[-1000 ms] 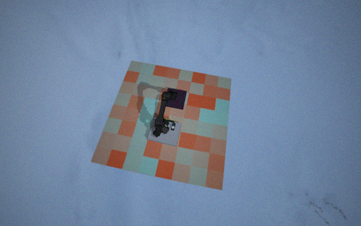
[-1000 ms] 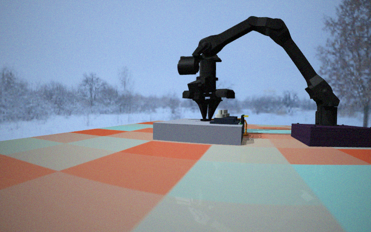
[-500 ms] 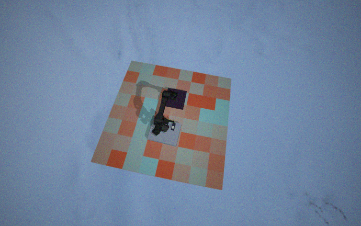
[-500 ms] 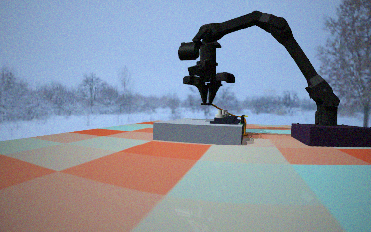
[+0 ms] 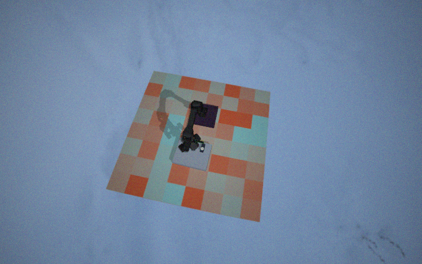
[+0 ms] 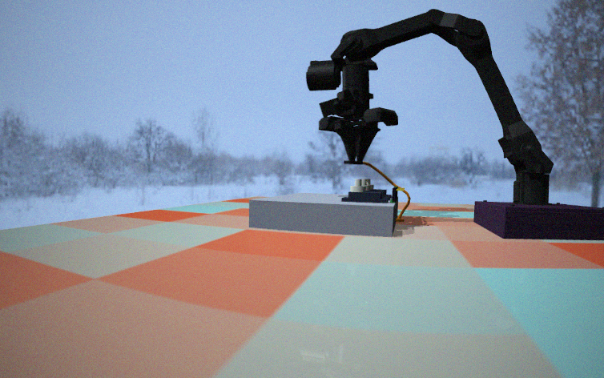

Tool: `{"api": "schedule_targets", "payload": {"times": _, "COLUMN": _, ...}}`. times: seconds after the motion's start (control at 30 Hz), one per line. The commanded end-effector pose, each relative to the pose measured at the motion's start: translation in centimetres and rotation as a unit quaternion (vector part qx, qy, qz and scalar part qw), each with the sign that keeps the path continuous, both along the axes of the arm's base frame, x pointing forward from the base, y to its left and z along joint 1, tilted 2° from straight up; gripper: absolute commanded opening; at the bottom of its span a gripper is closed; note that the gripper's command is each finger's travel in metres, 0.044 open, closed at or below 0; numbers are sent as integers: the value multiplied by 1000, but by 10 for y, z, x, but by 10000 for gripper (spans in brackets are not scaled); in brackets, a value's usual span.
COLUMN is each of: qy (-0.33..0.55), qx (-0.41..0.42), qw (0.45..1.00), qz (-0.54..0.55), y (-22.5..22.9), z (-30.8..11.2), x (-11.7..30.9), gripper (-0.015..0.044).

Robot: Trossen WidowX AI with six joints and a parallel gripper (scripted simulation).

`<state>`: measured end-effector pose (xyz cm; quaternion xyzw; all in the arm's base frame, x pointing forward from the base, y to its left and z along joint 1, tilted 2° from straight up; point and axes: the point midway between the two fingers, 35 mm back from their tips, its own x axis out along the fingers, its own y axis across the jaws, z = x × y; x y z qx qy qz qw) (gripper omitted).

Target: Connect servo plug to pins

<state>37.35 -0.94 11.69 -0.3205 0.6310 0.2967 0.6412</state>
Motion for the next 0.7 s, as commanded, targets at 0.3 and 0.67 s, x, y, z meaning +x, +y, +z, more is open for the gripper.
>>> {"api": "schedule_targets", "payload": {"times": 0.3, "qy": -4, "qx": 2, "qw": 990, "qz": -138, "y": 6, "z": 6, "x": -50, "gripper": 0}}
{"api": "schedule_targets", "payload": {"times": 0.67, "qy": -5, "qx": 5, "qw": 968, "qz": -252, "y": 10, "z": 2, "x": -94, "gripper": 0}}
